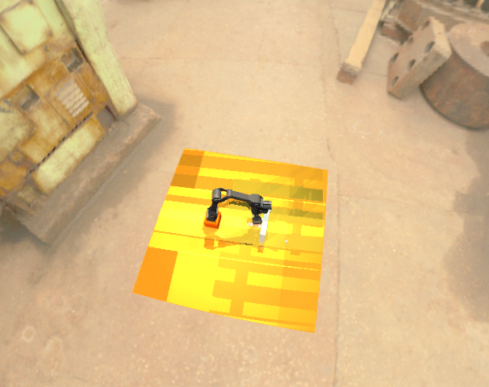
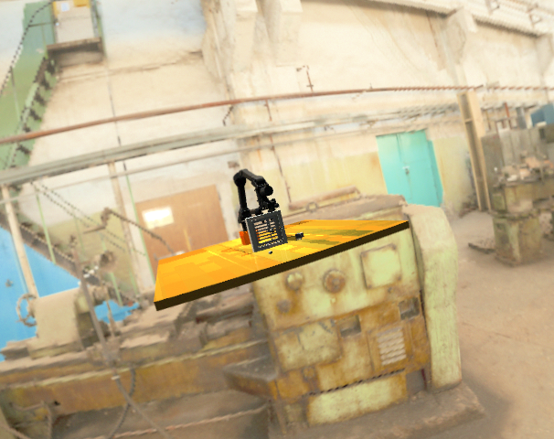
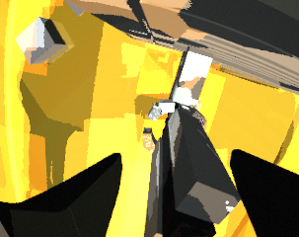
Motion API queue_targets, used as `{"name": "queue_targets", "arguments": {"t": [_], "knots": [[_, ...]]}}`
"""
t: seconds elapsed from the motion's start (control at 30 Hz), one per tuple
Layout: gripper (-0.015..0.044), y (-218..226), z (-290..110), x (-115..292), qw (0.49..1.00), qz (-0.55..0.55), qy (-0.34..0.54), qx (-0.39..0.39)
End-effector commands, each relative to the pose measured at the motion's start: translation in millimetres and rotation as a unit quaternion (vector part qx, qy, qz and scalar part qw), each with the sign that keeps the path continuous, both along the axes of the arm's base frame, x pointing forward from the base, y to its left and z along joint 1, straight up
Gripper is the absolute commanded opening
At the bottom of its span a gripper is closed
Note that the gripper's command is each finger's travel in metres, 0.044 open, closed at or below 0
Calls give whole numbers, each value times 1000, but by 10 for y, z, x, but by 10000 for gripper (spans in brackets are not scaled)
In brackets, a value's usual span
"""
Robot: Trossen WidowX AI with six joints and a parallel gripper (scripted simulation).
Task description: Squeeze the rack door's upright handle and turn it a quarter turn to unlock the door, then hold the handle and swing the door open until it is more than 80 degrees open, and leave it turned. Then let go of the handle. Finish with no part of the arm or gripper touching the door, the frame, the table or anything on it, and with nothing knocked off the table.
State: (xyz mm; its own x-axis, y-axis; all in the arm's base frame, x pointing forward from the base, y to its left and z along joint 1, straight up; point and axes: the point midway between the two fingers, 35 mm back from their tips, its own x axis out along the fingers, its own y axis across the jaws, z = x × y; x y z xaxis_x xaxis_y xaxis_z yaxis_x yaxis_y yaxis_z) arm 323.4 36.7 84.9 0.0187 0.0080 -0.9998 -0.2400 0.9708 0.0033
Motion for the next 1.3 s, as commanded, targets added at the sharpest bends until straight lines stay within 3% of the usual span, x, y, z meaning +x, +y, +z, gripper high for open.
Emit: {"name": "queue_targets", "arguments": {"t": [0.0,0.3,0.6,0.9,1.27], "knots": [[291,-5,0,1,997,-79,0,0],[291,-5,0,1,955,-298,2,4],[291,-6,0,1,865,-501,3,8],[291,-5,0,0,733,-680,4,12],[291,-6,-1,0,527,-850,5,15]]}}
